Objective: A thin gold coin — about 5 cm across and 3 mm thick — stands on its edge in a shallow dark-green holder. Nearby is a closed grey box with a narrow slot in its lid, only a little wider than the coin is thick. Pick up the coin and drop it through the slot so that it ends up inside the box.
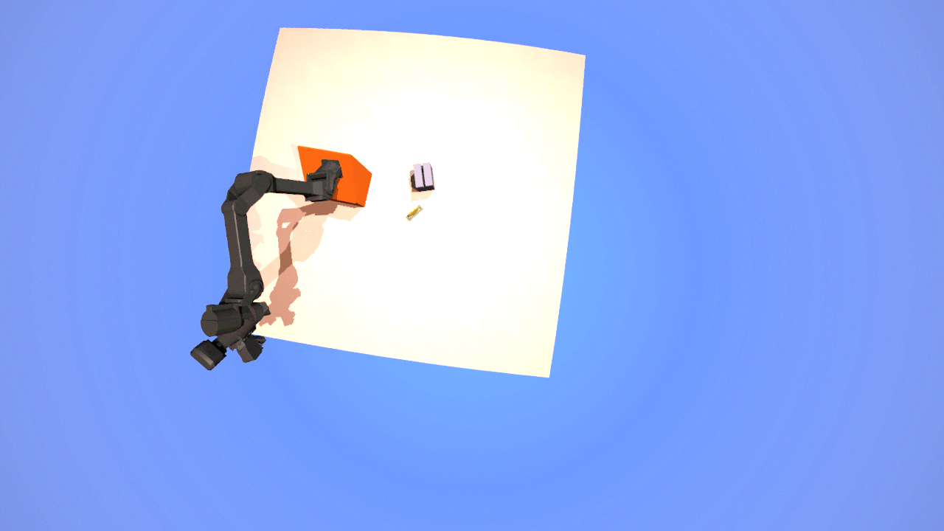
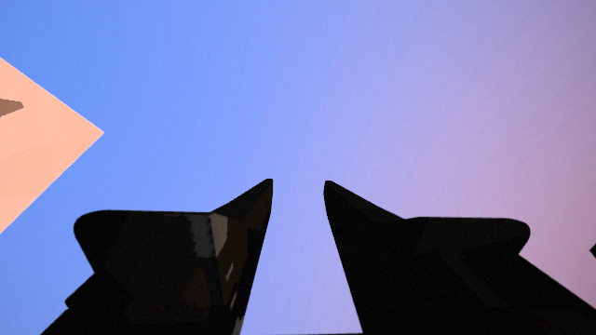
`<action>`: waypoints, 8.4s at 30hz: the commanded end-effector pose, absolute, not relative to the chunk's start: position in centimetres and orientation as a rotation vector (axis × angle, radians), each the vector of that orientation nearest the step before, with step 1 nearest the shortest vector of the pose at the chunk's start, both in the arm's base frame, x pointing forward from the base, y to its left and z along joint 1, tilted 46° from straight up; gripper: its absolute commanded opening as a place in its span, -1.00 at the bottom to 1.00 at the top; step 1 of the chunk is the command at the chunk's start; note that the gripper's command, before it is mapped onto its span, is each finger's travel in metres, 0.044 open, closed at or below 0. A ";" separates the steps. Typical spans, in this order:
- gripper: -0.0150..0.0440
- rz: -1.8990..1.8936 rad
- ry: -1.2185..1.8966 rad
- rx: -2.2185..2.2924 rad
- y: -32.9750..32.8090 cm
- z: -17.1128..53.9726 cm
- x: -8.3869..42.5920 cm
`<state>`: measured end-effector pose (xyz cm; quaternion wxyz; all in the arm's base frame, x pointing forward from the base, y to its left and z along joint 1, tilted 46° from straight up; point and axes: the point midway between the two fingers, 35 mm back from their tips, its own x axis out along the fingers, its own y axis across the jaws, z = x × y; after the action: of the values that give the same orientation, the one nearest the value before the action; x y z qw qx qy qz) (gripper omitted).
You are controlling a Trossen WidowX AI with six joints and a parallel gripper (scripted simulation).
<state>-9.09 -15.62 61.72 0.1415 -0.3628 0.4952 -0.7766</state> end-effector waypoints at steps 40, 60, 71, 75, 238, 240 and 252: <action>0.05 -0.376 1.521 -1.105 -21.8 15.0 28.9; 0.05 0.044 1.800 -1.216 -13.5 0.0 25.5; 0.05 0.044 1.800 -1.216 -14.6 -1.1 25.4; 0.05 0.045 1.800 -1.216 -15.1 -1.5 25.4; -0.49 1.023 1.794 -1.849 -4.5 -5.3 28.6; -0.49 1.022 1.795 -1.849 -4.2 -5.7 28.6; -0.49 1.019 1.801 -1.852 -2.9 -7.1 28.5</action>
<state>28.42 -2.94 -7.10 0.1787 -0.6566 0.6373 0.3618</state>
